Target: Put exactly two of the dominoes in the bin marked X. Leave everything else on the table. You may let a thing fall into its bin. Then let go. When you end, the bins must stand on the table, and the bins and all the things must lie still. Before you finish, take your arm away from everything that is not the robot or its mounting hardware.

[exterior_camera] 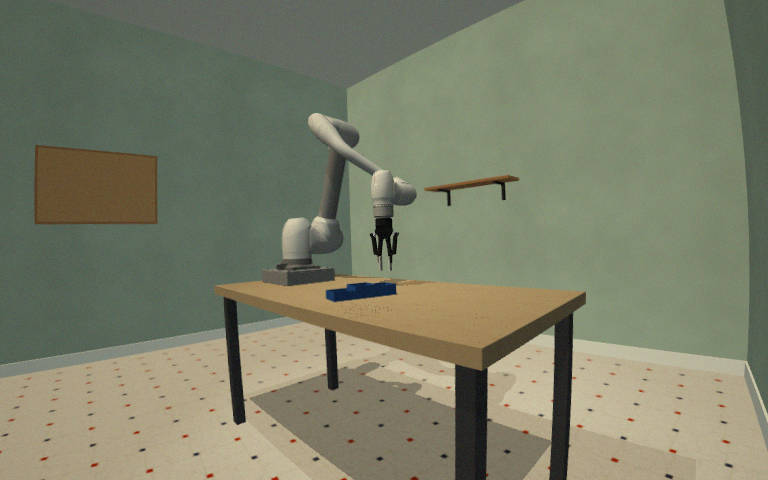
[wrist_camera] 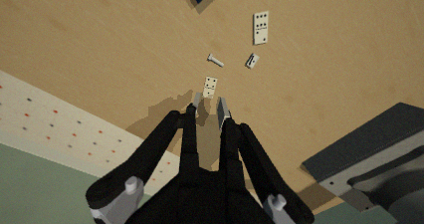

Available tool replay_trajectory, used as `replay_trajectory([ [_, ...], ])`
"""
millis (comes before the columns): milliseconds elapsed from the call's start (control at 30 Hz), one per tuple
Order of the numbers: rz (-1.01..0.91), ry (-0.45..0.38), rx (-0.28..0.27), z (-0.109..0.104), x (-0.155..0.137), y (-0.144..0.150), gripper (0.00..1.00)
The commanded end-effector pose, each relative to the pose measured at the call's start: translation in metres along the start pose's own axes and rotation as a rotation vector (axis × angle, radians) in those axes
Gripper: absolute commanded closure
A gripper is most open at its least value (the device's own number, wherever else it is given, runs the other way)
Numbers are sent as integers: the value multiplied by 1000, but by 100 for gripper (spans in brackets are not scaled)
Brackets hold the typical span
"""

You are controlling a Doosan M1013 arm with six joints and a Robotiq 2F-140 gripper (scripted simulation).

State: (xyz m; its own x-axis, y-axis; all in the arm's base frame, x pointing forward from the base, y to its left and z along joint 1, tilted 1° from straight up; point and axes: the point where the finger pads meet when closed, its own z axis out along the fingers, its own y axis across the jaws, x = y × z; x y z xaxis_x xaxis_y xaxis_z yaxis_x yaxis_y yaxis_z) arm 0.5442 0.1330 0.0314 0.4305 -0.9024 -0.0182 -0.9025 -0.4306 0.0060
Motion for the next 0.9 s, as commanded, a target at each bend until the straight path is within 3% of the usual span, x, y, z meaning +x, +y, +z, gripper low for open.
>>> replay_trajectory([
  [0, 0, 5, 3, 2, -2, 3, 75],
  [867, 0, 5, 3, 1, 6, 2, 75],
])
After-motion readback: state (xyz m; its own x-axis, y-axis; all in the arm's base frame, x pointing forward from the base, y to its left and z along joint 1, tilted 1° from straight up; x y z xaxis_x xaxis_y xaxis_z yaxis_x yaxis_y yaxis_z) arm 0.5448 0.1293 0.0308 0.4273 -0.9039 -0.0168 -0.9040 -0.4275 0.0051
